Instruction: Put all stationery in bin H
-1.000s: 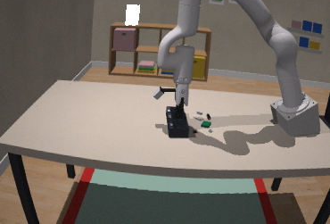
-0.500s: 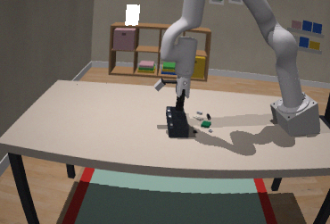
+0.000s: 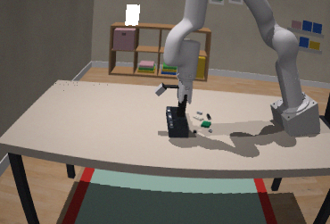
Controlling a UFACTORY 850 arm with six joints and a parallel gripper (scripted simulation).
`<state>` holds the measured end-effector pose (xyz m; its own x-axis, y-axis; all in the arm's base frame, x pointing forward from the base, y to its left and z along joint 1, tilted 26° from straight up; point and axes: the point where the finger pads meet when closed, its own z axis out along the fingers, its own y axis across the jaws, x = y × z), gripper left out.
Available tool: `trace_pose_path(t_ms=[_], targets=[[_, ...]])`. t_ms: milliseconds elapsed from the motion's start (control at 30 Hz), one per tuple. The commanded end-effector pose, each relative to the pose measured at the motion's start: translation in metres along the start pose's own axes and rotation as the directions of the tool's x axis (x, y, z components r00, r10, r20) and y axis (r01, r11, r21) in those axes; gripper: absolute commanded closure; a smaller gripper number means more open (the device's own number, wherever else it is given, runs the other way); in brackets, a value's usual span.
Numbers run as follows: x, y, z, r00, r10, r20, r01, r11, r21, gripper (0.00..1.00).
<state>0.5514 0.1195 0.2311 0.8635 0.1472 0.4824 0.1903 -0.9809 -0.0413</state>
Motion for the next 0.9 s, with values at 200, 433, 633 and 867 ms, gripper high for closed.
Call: trace_pose_path(t_ms=[200, 433, 633, 867], targets=[[0.0025, -0.0172, -0.0002, 0.999, 0.002, 0.050, -0.001, 1.000, -0.023, 0.93], [0.0025, -0.0173, -0.0001, 0.999, 0.002, 0.050, -0.001, 1.000, -0.023, 0.93], [0.0025, -0.0173, -0.0001, 0.999, 0.002, 0.050, -0.001, 1.000, -0.023, 0.93], [0.0025, -0.0173, -0.0001, 0.999, 0.002, 0.050, -0.001, 1.000, -0.023, 0.93]])
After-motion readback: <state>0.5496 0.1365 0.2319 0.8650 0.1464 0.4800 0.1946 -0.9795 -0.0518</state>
